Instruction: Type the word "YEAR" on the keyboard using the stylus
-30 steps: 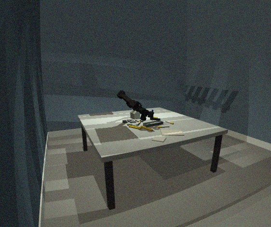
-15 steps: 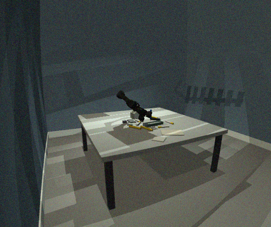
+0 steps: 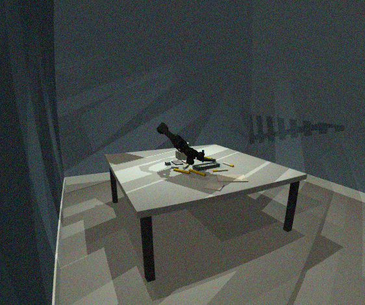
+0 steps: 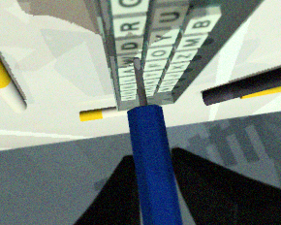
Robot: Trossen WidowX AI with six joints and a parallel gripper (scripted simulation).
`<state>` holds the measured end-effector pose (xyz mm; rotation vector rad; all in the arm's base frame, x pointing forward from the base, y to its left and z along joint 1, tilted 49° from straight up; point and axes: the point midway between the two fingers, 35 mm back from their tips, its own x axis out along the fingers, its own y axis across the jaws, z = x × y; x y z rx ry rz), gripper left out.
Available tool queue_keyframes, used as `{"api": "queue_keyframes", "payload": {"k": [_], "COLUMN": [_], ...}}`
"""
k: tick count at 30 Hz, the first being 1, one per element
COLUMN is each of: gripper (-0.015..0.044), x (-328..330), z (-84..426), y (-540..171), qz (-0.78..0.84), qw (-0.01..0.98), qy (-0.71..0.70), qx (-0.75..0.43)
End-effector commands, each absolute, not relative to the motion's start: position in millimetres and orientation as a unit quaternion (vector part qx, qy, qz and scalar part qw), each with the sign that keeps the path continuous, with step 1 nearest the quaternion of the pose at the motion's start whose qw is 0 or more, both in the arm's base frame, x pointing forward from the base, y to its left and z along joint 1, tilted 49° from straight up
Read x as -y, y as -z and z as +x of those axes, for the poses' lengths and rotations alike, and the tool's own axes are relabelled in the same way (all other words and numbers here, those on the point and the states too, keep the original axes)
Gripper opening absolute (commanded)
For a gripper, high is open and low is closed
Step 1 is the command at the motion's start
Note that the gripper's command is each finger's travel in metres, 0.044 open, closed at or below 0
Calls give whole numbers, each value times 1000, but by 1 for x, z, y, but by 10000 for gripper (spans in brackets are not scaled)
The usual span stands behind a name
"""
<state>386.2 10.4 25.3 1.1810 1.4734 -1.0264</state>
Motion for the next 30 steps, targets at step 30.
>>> {"api": "queue_keyframes", "payload": {"k": [30], "gripper": [81], "x": [-7], "z": [389], "y": [-24], "qz": [480], "qw": [478], "qy": [420], "qx": [-604]}}
